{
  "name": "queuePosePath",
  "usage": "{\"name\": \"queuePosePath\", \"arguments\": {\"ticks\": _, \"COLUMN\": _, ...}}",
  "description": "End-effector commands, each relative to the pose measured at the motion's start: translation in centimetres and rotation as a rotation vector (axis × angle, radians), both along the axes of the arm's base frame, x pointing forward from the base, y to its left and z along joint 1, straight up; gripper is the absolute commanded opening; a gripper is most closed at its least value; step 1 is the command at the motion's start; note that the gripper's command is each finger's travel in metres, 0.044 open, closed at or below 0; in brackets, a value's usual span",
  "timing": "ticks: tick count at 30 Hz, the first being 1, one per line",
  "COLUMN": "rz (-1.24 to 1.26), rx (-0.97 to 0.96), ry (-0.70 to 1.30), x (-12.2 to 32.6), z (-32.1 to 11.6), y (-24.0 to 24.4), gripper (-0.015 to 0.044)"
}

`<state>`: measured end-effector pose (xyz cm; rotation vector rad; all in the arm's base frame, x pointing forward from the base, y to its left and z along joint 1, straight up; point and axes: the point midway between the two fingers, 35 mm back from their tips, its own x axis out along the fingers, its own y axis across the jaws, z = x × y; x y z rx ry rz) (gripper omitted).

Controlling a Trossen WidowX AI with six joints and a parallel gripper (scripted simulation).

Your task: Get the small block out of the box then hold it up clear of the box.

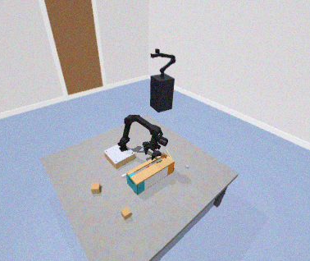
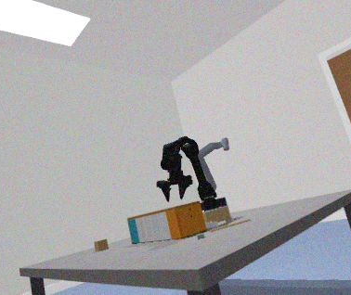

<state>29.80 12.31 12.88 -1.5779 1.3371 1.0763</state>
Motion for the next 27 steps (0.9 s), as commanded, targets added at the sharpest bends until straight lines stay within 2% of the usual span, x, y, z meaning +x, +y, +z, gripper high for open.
{"name": "queuePosePath", "arguments": {"ticks": 1, "rz": 0.019, "rx": 0.000, "ry": 0.018, "x": 0.1, "z": 0.0, "y": 0.0, "gripper": 0.0400}}
{"name": "queuePosePath", "arguments": {"ticks": 27, "rz": 0.019, "rx": 0.000, "ry": 0.018, "x": 0.3, "z": -4.1, "y": 0.0, "gripper": 0.0400}}
